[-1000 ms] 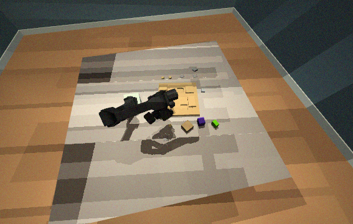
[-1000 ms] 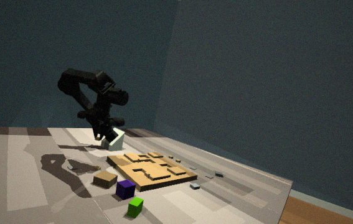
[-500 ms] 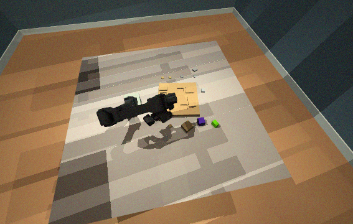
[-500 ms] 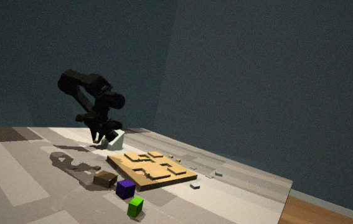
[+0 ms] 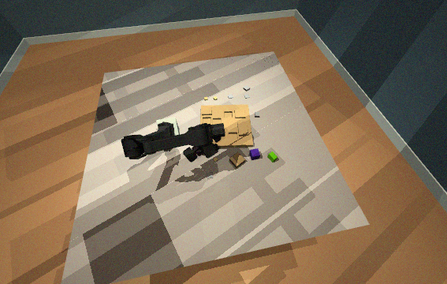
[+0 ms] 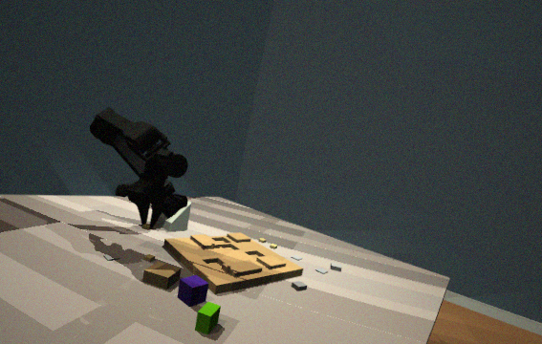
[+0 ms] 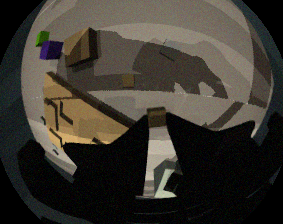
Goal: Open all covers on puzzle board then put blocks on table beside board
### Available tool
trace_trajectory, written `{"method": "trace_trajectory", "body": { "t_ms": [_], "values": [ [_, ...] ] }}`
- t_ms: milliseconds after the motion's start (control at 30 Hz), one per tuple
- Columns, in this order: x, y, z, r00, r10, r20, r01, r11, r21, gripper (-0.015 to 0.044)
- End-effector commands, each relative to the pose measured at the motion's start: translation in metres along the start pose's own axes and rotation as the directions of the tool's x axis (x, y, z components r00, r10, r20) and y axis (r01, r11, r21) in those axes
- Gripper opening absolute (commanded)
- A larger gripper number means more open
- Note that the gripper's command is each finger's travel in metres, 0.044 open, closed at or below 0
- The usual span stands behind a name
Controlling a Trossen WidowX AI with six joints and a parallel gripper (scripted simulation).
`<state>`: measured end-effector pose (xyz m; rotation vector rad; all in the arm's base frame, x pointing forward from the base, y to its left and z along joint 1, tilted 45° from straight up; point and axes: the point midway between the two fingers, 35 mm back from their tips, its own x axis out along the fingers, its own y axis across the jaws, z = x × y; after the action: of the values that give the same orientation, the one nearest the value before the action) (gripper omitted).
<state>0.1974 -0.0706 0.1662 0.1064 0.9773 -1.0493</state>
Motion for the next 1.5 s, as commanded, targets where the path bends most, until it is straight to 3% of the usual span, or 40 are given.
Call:
{"method": "trace_trajectory", "body": {
  "t_ms": [0,1300,1467],
  "values": [
    [0.006,0.0,-0.001,1.0,0.003,-0.004,-0.003,1.0,-0.001,0.008],
    [0.068,-0.009,0.001,1.0,-0.008,0.018,0.008,1.0,-0.001,0.008],
    [0.065,-0.007,0.002,1.0,-0.01,0.018,0.01,1.0,0.001,0.0211]
  ]
}}
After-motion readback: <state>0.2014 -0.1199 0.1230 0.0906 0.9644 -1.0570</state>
